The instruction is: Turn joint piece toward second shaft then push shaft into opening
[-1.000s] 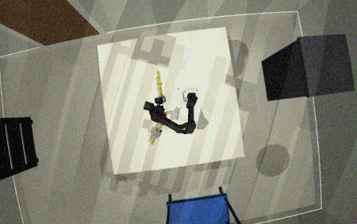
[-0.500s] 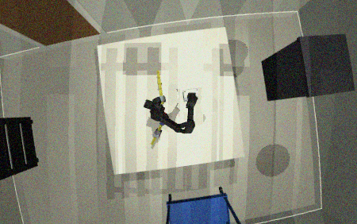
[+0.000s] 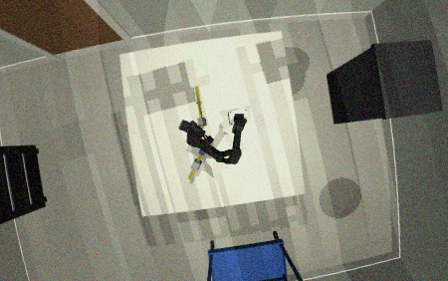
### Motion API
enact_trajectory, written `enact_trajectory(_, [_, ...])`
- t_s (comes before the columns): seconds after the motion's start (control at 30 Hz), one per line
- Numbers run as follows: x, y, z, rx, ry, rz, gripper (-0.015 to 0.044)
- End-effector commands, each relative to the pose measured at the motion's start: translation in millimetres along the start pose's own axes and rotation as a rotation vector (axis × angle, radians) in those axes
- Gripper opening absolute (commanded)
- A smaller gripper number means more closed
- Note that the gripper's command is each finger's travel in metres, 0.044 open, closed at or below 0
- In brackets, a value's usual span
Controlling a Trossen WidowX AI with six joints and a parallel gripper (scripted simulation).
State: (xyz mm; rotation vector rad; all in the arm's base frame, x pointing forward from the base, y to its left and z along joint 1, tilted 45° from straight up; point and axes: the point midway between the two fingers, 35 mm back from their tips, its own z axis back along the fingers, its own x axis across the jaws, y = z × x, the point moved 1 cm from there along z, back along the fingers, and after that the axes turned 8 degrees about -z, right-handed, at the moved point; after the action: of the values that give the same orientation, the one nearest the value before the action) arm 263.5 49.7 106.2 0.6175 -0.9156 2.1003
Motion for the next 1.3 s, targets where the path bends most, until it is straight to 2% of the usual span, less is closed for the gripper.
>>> enact_trajectory(0.0, [0, 1, -2, -0.010, -0.020, 0.112, 0.0440])
enact_trajectory(1.03, [-6, 4, -12, -0.131, -0.085, 0.915, 0.0440])
enact_trajectory(1.27, [-6, 4, -12, -0.138, -0.085, 0.953, 0.0440])
